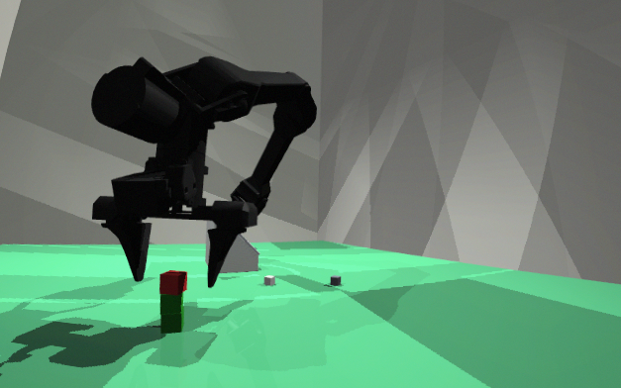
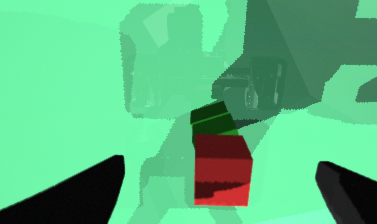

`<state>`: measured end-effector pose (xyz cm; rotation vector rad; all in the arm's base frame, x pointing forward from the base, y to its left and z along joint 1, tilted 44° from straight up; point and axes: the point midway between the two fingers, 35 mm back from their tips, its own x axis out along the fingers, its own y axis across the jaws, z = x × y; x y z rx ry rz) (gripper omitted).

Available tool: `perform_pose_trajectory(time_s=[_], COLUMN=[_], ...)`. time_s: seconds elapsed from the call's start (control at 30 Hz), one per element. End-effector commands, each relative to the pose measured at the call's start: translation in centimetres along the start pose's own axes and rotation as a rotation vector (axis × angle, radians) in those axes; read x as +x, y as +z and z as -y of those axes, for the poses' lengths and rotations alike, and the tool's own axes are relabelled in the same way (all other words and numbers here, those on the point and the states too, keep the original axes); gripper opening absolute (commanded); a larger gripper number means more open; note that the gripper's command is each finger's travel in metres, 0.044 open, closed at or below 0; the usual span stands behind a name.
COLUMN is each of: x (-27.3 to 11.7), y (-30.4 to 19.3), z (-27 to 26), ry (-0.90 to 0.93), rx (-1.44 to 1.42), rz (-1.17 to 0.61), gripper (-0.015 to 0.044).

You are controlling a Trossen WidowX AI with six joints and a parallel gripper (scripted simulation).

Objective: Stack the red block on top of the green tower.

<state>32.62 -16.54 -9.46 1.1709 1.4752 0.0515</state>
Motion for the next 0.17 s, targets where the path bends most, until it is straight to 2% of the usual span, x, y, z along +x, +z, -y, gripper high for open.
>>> perform_pose_trajectory(time_s=[0.0,0.13], x=[0.02,0.02], y=[0.00,0.00], z=[0.00,0.00], ry=[0.000,0.000], rx=[0.000,0.000], rz=[0.000,0.000], gripper=[0.0440,0.0440])
